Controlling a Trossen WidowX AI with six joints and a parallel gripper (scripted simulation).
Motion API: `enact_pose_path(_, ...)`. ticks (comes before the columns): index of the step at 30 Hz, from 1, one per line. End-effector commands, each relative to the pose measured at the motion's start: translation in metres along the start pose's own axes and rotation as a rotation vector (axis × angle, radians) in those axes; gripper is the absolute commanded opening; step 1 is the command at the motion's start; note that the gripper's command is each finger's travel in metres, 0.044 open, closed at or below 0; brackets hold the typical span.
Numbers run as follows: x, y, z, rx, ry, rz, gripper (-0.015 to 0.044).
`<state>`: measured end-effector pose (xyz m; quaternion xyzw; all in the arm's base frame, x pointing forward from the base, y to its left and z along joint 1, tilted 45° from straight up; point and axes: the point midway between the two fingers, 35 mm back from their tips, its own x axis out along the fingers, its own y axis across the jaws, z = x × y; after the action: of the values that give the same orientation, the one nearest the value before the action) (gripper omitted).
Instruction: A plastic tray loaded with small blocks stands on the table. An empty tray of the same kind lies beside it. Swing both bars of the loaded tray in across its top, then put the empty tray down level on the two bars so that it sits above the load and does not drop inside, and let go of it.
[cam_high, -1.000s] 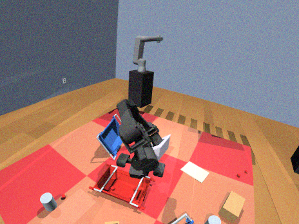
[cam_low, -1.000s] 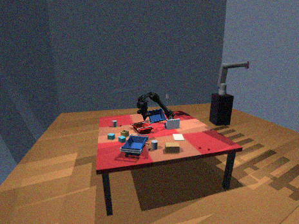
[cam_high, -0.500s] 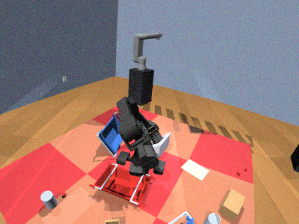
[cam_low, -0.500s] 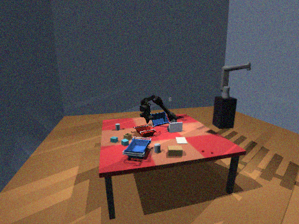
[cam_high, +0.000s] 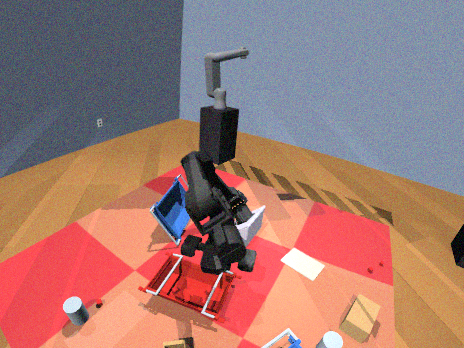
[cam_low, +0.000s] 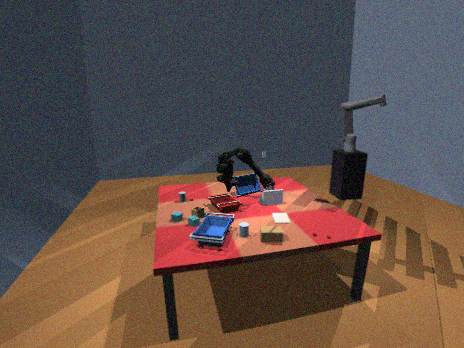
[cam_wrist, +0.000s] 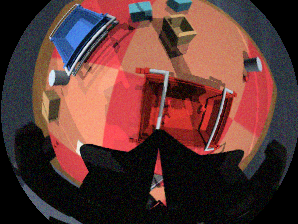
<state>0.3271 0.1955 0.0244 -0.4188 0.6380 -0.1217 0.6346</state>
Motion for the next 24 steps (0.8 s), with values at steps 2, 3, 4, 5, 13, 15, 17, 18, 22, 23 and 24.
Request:
enact_pose_path(2,0.000,0.000,0.000,-0.003,-0.001,-0.001,0.0000)
enact_pose_path(3,0.000,0.000,0.000,-0.003,-0.001,-0.001,0.0000)
enact_pose_path(4,0.000,0.000,0.000,-0.003,-0.001,-0.001,0.0000)
enact_pose_path(5,0.000,0.000,0.000,-0.003,-0.001,-0.001,0.0000)
enact_pose_path(13,0.000,-0.003,0.000,-0.001,0.000,0.002,0.0000)
enact_pose_path(15,0.000,-0.010,-0.001,-0.002,0.001,0.007,0.0000)
enact_pose_path(17,-0.001,-0.021,-0.002,-0.005,0.001,0.015,0.0000)
enact_pose_path(18,-0.001,-0.027,-0.003,-0.006,0.001,0.019,0.0000)
enact_pose_path(22,-0.001,-0.051,-0.008,-0.011,0.001,0.034,0.0000)
enact_pose_path(23,-0.001,-0.057,-0.009,-0.012,0.001,0.038,0.0000)
enact_pose_path(24,-0.001,-0.063,-0.011,-0.014,0.001,0.042,0.0000)
